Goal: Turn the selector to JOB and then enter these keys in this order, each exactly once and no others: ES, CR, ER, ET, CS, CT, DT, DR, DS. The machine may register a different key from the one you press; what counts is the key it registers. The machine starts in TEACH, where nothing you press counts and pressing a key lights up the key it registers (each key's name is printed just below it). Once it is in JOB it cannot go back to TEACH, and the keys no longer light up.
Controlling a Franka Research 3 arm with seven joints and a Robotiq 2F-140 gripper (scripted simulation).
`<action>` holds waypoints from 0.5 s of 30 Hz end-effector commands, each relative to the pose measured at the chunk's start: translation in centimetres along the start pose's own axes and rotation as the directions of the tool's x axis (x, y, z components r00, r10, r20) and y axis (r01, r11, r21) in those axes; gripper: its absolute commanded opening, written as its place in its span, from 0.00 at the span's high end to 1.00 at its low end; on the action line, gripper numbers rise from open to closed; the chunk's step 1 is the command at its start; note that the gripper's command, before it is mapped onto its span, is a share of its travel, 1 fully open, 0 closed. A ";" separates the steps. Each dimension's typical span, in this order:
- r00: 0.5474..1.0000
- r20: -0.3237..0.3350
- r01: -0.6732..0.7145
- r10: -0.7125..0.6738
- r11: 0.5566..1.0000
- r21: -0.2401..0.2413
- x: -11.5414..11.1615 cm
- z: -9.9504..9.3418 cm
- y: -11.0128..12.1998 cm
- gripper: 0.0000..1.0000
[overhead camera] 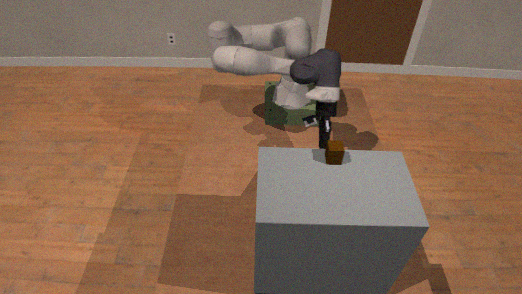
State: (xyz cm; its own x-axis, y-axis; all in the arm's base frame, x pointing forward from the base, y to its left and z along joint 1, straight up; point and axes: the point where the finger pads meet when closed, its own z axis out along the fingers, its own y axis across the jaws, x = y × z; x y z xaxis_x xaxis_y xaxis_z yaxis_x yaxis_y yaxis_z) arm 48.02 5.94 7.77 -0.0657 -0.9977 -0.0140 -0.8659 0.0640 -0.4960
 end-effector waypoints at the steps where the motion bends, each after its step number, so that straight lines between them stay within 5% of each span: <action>1: 1.000 -0.005 0.006 -0.006 1.000 -0.005 0.2 -0.4 0.2 0.90; 15: 1.000 -0.005 0.006 -0.006 1.000 -0.005 0.2 -1.3 0.2 0.90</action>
State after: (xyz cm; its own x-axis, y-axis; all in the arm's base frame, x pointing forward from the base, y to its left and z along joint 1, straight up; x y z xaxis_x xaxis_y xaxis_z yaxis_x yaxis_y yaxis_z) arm 47.44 5.96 8.79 -0.0654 -0.9978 -0.0137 -0.8662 0.0636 -0.4956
